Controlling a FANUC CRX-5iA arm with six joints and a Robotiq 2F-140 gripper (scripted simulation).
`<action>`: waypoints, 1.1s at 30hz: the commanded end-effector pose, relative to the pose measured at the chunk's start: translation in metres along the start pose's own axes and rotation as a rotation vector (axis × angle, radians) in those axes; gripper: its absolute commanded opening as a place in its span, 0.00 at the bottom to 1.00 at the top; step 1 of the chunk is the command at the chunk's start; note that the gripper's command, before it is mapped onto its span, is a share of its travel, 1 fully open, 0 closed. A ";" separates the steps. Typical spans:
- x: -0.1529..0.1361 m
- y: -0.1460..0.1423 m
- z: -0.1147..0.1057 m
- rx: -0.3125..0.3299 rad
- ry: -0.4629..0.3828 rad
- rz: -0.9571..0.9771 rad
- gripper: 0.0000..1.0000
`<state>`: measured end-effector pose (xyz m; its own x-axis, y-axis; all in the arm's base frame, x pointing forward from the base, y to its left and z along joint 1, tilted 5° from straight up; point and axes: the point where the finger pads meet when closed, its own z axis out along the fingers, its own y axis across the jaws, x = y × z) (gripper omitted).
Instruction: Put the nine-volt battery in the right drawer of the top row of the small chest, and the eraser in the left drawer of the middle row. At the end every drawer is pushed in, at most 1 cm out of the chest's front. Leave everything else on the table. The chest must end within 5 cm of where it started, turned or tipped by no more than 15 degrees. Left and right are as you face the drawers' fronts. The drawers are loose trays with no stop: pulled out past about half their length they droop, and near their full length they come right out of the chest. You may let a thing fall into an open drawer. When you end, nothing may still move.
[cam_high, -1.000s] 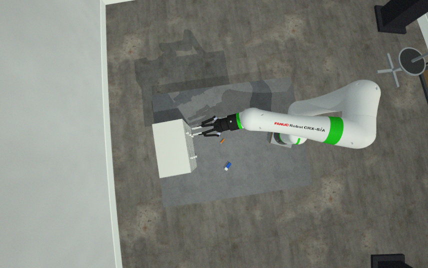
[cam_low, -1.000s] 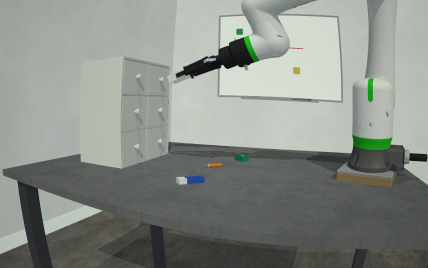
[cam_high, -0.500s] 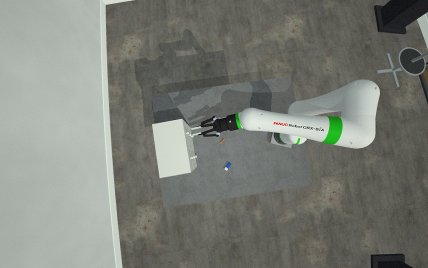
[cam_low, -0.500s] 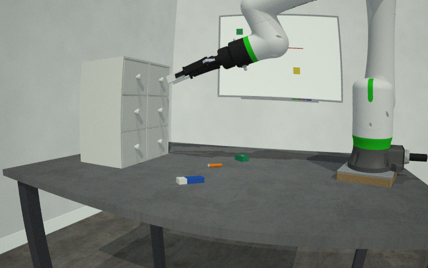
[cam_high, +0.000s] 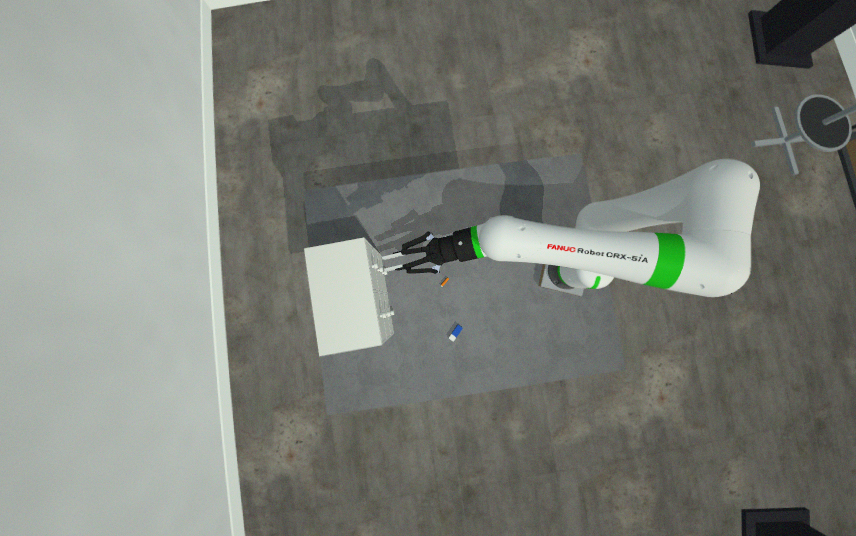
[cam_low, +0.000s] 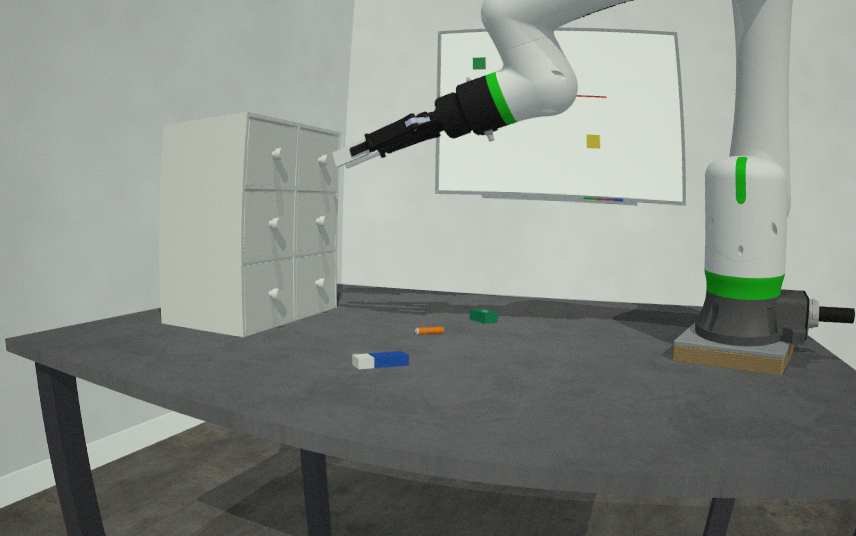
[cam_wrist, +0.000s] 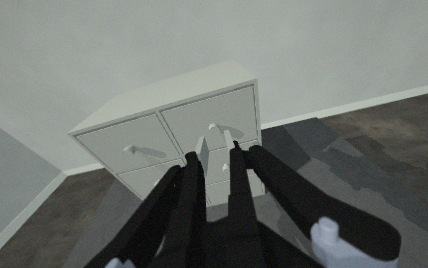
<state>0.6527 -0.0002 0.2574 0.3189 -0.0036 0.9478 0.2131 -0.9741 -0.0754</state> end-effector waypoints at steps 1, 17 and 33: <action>0.000 0.000 0.000 0.000 0.000 0.000 0.20; 0.006 0.000 0.016 0.000 0.000 0.000 0.20; 0.012 0.000 0.032 0.000 0.000 0.000 0.20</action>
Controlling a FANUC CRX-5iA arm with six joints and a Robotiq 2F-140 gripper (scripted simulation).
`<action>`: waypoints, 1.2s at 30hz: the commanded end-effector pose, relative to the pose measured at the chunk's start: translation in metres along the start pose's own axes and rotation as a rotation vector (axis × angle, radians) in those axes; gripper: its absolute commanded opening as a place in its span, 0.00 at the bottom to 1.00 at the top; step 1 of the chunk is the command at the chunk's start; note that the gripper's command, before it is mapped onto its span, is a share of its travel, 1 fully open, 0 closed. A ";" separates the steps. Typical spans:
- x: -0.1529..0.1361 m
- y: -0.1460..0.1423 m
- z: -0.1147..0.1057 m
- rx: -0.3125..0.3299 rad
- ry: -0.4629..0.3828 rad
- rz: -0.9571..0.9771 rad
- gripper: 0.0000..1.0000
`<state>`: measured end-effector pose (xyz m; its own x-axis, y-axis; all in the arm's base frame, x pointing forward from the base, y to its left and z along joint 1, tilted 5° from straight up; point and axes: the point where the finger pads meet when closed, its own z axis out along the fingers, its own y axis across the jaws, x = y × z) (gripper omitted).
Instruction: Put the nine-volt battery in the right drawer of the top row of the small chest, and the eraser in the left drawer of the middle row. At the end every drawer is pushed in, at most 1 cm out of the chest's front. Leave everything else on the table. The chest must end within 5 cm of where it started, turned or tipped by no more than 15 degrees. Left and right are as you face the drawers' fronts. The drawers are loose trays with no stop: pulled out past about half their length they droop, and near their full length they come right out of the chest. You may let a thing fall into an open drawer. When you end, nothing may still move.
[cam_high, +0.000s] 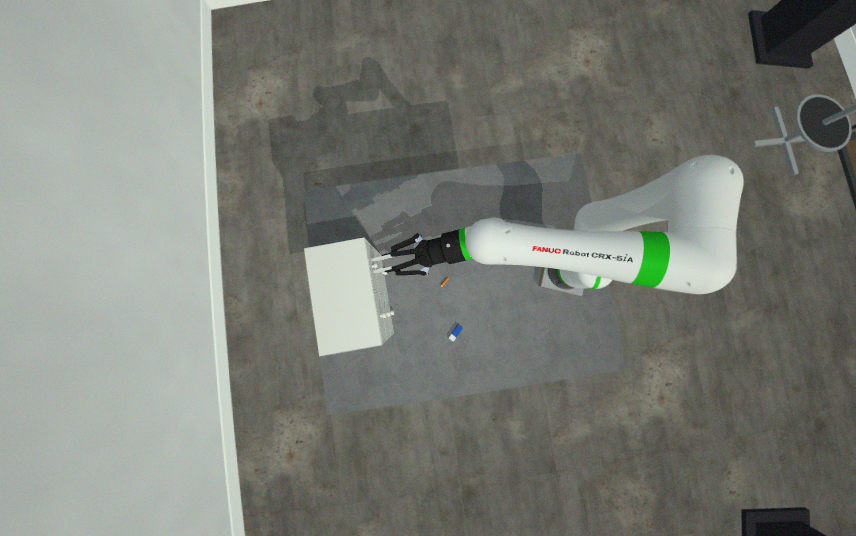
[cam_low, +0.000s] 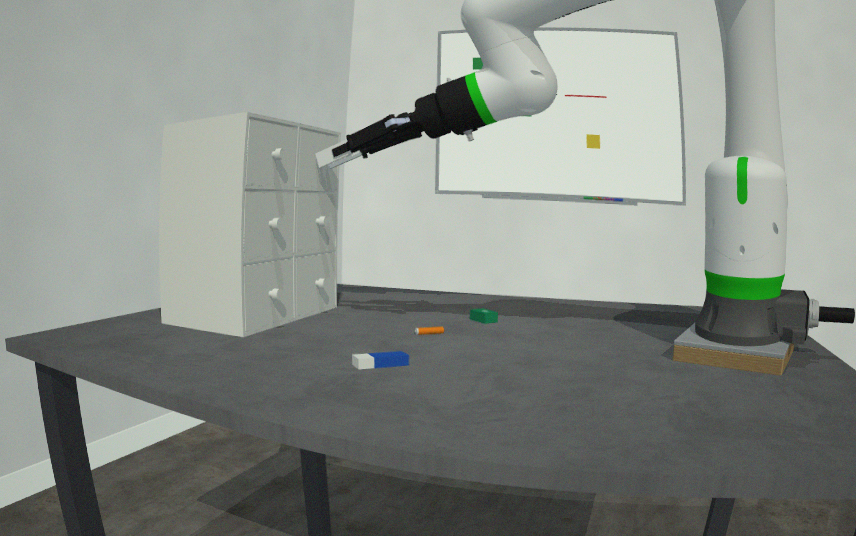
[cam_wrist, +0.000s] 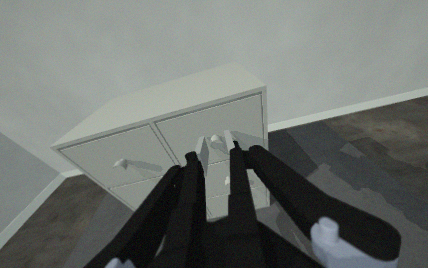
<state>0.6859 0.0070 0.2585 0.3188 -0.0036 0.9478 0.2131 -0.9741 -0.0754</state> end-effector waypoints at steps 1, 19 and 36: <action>0.001 0.000 0.001 0.000 0.000 0.000 0.20; 0.001 0.000 0.001 0.000 0.000 0.000 0.20; 0.001 0.000 0.001 0.000 0.000 0.000 0.08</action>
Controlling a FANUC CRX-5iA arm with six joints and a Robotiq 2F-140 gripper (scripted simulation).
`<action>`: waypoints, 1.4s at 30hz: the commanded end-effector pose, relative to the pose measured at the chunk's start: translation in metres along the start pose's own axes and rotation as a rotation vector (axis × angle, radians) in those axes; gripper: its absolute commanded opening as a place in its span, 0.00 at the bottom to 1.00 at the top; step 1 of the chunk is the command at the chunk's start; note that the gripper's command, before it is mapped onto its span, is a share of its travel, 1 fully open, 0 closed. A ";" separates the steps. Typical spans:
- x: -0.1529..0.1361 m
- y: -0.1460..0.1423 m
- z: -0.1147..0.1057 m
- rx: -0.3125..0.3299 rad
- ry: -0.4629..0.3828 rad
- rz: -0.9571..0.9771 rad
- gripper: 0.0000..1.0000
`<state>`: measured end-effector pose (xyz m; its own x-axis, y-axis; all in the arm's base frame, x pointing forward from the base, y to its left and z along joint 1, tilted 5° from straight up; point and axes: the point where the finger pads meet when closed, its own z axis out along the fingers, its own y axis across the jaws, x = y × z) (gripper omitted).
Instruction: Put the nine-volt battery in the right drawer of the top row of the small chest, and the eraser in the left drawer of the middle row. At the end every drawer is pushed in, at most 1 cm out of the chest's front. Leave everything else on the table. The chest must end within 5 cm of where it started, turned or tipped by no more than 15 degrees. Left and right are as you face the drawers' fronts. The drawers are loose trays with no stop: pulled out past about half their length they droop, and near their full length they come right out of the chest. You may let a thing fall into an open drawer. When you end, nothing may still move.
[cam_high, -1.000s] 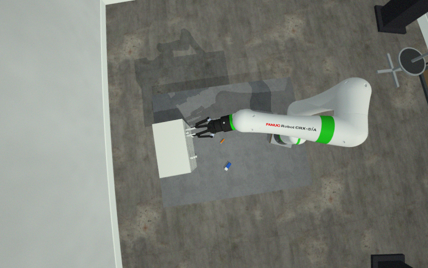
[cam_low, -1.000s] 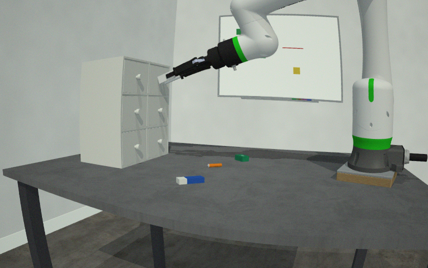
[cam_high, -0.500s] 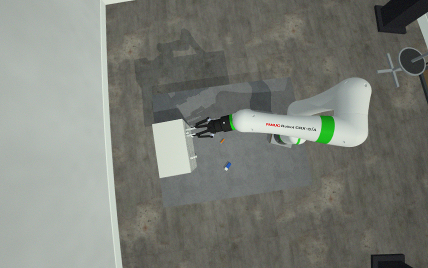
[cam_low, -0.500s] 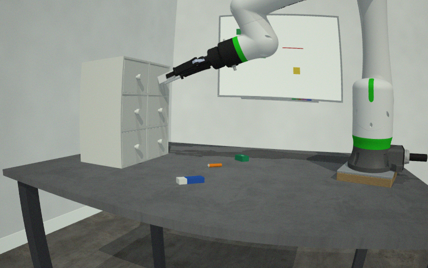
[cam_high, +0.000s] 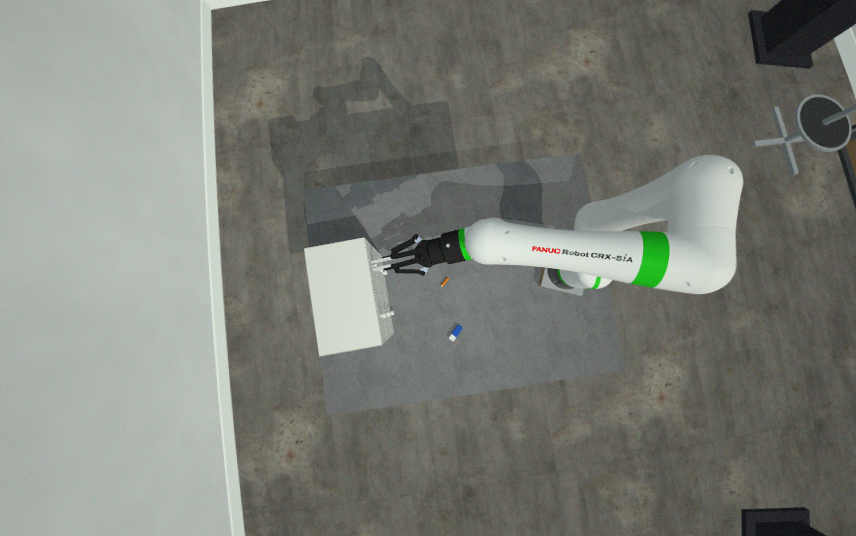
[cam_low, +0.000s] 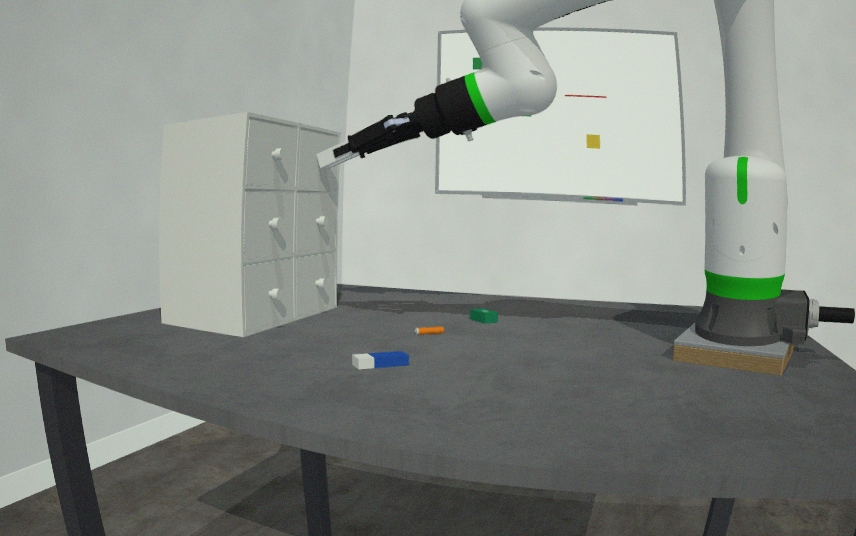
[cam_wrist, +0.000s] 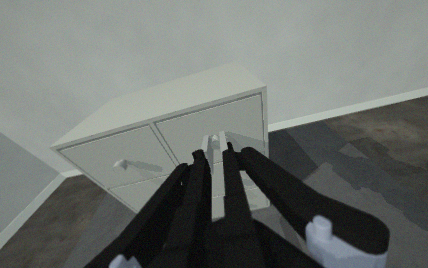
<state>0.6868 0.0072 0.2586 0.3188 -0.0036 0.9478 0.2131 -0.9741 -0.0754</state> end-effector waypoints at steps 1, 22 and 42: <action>0.000 0.000 0.000 0.000 0.000 0.000 0.08; 0.000 0.000 -0.001 0.000 0.000 0.000 0.08; -0.004 0.000 -0.013 0.000 0.000 0.000 0.08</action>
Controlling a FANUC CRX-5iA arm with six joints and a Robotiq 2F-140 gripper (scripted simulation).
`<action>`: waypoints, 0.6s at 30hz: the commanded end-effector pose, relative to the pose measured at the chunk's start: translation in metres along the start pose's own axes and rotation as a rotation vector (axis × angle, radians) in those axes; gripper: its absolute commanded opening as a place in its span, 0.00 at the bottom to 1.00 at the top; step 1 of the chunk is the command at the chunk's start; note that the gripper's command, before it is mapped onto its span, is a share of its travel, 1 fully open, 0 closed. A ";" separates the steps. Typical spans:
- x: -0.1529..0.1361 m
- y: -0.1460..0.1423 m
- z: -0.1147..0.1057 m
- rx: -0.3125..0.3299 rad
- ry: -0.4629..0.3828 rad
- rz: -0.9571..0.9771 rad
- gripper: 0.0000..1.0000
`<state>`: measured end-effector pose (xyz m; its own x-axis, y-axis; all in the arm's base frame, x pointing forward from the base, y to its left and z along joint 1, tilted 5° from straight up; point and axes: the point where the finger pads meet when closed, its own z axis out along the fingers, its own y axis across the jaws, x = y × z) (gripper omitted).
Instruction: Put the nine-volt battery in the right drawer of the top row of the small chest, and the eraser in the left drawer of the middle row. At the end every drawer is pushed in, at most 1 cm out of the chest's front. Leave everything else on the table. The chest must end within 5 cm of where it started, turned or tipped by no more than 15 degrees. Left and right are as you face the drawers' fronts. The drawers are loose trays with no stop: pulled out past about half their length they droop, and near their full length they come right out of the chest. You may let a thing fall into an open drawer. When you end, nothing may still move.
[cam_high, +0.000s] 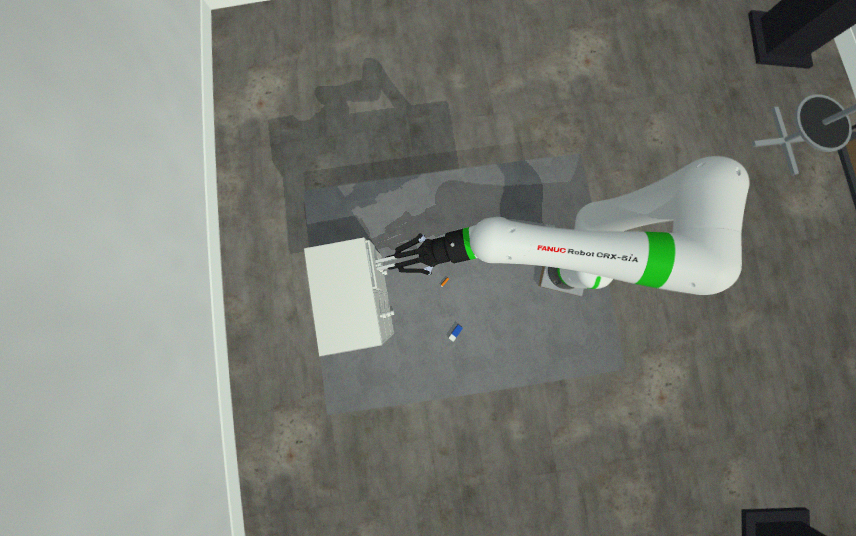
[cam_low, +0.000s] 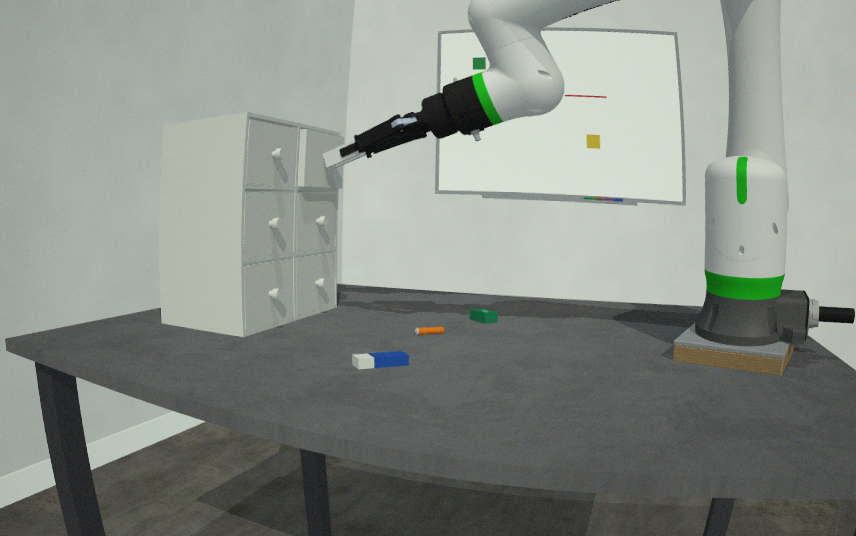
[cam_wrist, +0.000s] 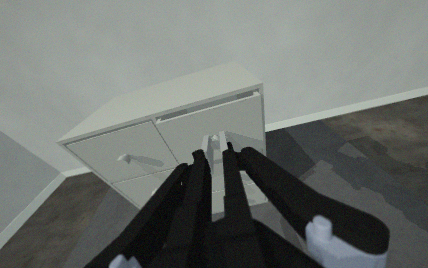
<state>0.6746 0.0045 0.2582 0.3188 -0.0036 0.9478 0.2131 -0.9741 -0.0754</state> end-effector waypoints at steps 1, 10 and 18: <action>0.000 0.000 -0.002 0.000 0.000 0.000 0.08; -0.005 0.000 -0.013 0.000 0.000 0.000 0.08; -0.008 0.000 -0.022 0.000 0.000 0.000 0.08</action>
<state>0.6538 0.0000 0.2575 0.3188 -0.0036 0.9478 0.2130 -0.9741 -0.0754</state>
